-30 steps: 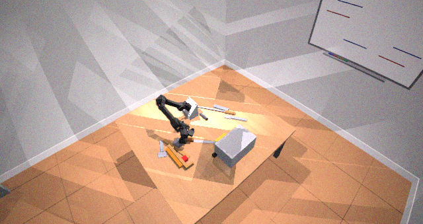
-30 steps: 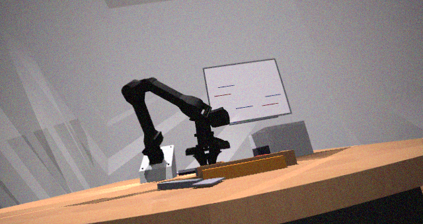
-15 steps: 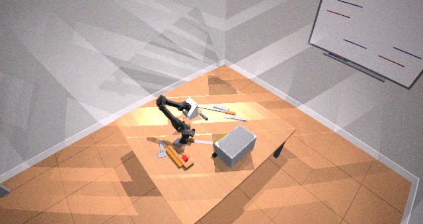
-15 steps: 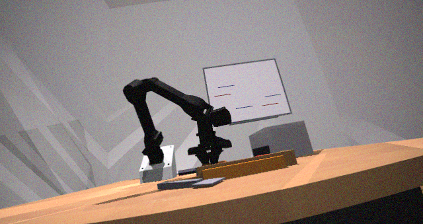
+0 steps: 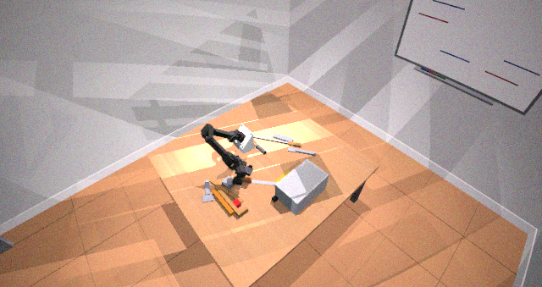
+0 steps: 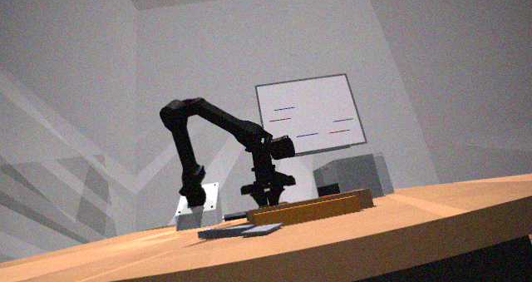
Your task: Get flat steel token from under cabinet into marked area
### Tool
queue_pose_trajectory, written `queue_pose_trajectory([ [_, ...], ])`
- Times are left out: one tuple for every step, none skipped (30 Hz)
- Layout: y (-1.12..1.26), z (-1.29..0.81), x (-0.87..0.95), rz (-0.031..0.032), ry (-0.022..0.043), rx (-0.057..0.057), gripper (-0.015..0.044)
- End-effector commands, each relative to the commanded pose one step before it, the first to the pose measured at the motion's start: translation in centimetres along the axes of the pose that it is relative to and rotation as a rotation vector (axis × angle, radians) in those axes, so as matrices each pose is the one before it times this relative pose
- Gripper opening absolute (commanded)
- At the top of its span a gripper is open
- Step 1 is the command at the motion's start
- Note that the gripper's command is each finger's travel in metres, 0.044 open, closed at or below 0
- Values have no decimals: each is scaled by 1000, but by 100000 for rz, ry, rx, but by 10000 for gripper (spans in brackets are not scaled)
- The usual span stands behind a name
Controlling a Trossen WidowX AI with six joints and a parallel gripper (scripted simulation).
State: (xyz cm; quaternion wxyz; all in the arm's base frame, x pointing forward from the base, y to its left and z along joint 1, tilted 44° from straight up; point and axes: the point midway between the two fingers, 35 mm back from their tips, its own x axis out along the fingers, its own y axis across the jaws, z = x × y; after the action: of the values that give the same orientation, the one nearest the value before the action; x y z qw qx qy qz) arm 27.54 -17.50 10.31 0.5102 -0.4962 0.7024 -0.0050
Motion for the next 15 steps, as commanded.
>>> queue_pose_trajectory([
  [-245, 626, -110, -334, -343, 116, 0],
  [-4, 113, 0, 2, -5, 2, 0],
  [-4, 113, 0, 2, -5, 2, 0],
  [-5, 113, 0, 2, -5, 2, 0],
  [-5, 112, 0, 2, -5, 2, 0],
  [-6, 112, 0, 2, -5, 2, 0],
  [-6, 111, 0, 1, -5, 2, 0],
  [-5, 111, 0, 1, -4, 2, 0],
  [-5, 111, 0, 0, -4, 2, 0],
  [-5, 111, 0, 0, -4, 2, 0],
  [-4, 111, 0, 0, -3, 2, 0],
  [-4, 111, 0, -1, -3, 2, 0],
  [-3, 112, 0, -1, -3, 2, 0],
  [-3, 112, 0, -2, -2, 2, 0],
  [-2, 112, 0, -2, -2, 2, 0],
])
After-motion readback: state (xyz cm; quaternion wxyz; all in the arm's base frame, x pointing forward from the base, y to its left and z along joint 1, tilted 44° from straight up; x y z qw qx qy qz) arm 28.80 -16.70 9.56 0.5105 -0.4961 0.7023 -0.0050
